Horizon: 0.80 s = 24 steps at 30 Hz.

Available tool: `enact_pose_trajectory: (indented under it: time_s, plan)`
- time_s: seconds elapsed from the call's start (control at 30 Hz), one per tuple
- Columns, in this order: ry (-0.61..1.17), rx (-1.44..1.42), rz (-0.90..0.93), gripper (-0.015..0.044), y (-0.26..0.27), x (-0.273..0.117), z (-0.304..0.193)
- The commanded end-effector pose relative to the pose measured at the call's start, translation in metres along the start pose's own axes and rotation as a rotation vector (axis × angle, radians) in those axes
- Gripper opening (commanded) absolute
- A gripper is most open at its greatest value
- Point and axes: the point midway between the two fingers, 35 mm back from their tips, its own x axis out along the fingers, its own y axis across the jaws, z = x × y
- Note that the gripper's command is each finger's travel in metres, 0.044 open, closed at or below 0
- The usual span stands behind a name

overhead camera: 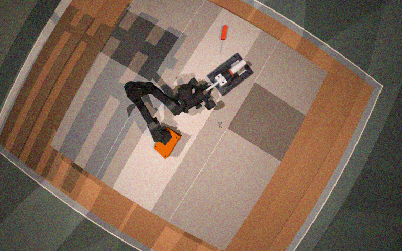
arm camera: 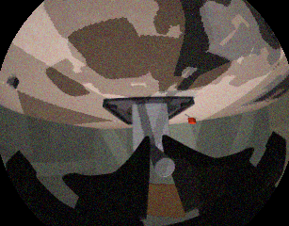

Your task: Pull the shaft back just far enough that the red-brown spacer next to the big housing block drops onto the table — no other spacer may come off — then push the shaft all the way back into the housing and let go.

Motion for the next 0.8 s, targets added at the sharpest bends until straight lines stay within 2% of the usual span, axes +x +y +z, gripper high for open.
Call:
enact_pose_trajectory:
  time_s: [0.0,0.77]
  plan:
    - [0.001,0.002,0.002,0.0,0.0005,-0.0009,0.0002]
    - [0.001,0.002,0.002,0.0,0.0005,-0.0034,0.0017]
